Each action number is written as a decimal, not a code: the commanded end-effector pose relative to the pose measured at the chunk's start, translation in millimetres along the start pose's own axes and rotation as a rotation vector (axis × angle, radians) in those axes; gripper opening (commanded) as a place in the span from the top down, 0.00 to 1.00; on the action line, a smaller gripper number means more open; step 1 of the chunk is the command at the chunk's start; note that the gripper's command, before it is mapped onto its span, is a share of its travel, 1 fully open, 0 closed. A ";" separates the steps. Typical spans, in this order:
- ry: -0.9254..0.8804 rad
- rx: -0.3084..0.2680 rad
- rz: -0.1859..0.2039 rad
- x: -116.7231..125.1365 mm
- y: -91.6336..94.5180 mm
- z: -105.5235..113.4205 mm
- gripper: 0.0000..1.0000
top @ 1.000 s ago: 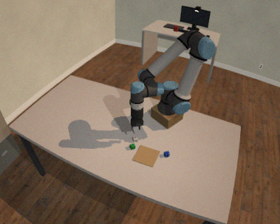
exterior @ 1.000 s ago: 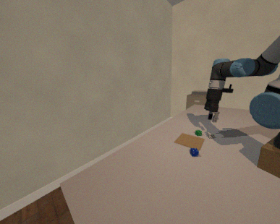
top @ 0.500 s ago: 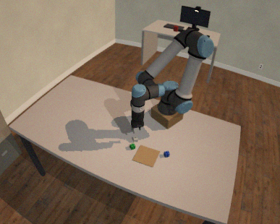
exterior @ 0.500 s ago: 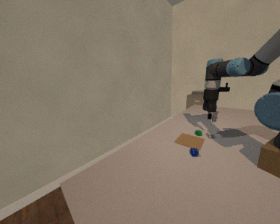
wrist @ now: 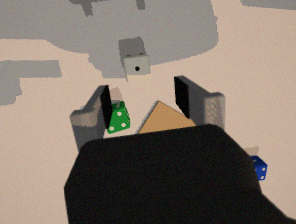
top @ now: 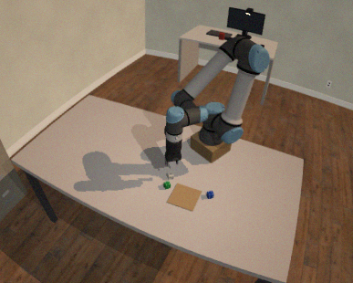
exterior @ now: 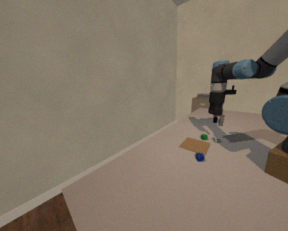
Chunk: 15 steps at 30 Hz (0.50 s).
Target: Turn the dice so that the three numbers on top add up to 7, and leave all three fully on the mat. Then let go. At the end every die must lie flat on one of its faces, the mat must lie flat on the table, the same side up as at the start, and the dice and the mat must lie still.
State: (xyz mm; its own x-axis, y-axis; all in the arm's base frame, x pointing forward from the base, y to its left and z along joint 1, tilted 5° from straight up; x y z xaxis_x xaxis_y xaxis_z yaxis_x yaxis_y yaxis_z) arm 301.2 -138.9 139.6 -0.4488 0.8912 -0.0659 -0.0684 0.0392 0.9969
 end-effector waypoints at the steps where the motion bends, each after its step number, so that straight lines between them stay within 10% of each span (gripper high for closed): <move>1: -0.002 0.000 -0.001 -0.2 0.3 0.1 0.00; 15: -0.068 0.000 -0.001 1.1 -0.3 -1.4 0.00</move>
State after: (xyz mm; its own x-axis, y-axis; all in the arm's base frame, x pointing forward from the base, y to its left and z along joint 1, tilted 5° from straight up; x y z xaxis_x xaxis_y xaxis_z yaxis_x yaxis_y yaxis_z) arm 300.2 -138.6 139.2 -0.4158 0.9072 -0.0642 -0.0685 0.0391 0.9969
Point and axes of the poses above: the point where the finger pads meet when closed, its own y axis back along the fingers, its own x axis across the jaws, z = x × y, the point moved 8 cm from there along y, back along the fingers, and after that the axes turned 7 degrees about -y, right-handed, at the moved point
